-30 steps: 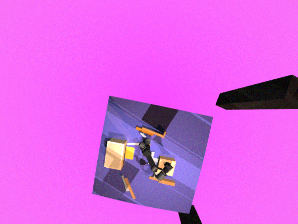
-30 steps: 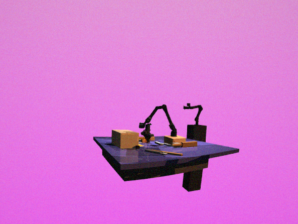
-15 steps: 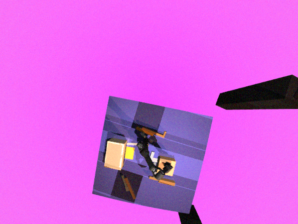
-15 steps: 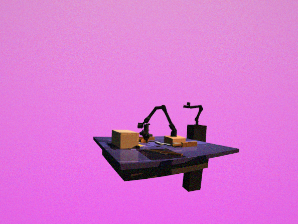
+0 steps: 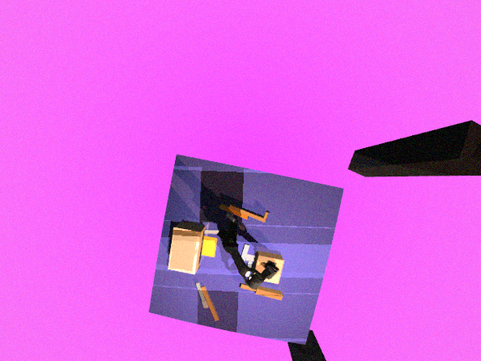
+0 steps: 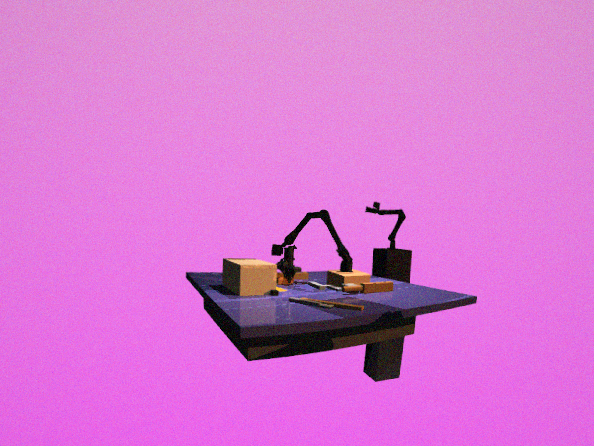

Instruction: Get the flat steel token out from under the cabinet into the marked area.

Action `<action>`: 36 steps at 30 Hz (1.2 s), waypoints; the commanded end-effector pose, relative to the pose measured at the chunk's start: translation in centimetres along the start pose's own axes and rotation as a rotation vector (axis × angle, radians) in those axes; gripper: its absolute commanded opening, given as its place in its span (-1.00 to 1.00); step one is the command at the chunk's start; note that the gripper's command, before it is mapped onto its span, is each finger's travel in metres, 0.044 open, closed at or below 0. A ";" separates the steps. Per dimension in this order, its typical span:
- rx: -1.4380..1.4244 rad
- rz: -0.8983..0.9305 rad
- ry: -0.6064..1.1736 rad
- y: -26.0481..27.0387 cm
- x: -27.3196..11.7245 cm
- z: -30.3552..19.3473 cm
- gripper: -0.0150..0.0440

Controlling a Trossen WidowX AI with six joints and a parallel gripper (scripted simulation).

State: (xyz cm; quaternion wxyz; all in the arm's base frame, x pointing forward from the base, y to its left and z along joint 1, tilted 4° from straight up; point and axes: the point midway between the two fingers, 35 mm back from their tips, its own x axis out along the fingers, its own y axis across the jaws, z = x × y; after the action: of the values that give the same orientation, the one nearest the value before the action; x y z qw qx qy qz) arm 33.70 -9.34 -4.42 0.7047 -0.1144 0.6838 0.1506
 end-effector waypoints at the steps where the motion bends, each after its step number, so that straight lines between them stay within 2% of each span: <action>1: 0.001 -0.003 -0.002 -0.1 0.0 0.7 -0.49; 36: 0.001 -0.003 -0.005 -0.1 -0.1 4.7 -0.49</action>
State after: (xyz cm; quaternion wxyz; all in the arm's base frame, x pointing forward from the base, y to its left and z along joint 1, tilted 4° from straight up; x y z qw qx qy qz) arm 37.61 -7.89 -4.18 0.7056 -0.1146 0.6828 0.1508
